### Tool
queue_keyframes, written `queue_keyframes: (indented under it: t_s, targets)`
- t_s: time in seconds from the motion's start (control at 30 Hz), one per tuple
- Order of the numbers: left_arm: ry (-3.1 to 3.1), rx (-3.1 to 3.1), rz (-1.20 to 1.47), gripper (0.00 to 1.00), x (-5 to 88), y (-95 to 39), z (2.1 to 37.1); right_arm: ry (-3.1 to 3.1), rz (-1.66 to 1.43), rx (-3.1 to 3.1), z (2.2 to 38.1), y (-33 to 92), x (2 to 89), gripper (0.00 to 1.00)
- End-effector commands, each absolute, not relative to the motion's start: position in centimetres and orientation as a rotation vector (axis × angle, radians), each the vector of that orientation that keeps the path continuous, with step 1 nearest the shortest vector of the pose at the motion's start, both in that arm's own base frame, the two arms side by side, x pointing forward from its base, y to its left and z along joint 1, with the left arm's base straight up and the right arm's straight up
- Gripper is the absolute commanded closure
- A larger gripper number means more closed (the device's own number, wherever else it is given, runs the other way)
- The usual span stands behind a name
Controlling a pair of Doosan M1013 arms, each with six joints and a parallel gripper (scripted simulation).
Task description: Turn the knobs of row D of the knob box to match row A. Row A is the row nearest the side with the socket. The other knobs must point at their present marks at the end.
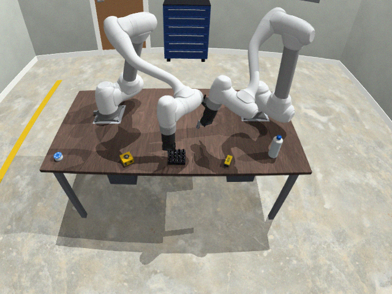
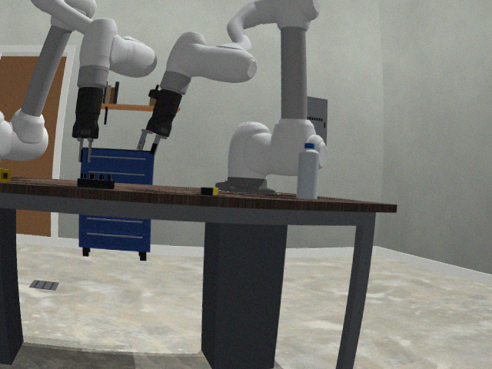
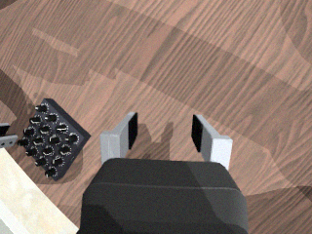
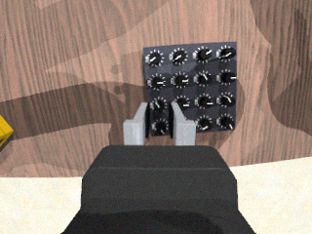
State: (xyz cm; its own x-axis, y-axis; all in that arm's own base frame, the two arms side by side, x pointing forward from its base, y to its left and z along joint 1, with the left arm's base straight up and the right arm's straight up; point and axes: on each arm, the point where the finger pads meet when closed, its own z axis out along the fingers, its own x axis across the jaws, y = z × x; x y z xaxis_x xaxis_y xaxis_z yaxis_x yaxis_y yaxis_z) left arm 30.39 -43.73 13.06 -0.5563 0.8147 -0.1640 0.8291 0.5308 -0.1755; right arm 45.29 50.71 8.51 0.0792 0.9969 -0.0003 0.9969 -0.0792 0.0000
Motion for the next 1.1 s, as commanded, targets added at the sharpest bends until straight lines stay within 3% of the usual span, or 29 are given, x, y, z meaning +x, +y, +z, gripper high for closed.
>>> queue_keyframes:
  t_s: [0.0, 0.03, 0.07, 0.47, 0.83, 1.07]
  targets:
    - [2.693, 1.448, -0.360, 0.00, 30.4, -43.8, 13.1, 2.132, 0.002, 2.308, 8.6, 50.8, 45.3, 0.54]
    - [2.693, 1.448, -0.360, 0.00, 30.4, -43.8, 13.1, 2.132, 0.002, 2.308, 8.6, 50.8, 45.3, 0.54]
    - [2.693, 1.448, -0.360, 0.00, 30.4, -43.8, 13.1, 2.132, 0.002, 2.308, 8.6, 50.8, 45.3, 0.00]
    - [2.693, 1.448, -0.360, 0.00, 30.4, -43.8, 13.1, 2.132, 0.002, 2.308, 11.5, 52.0, 43.9, 0.00]
    - [2.693, 1.448, -0.360, 0.00, 30.4, -43.8, 13.1, 2.132, 0.002, 2.308, 18.7, 54.9, 40.2, 0.00]
    - [2.693, 1.448, -0.360, 0.00, 30.4, -43.8, 13.1, 2.132, 0.002, 2.308, 20.0, 55.5, 39.5, 0.00]
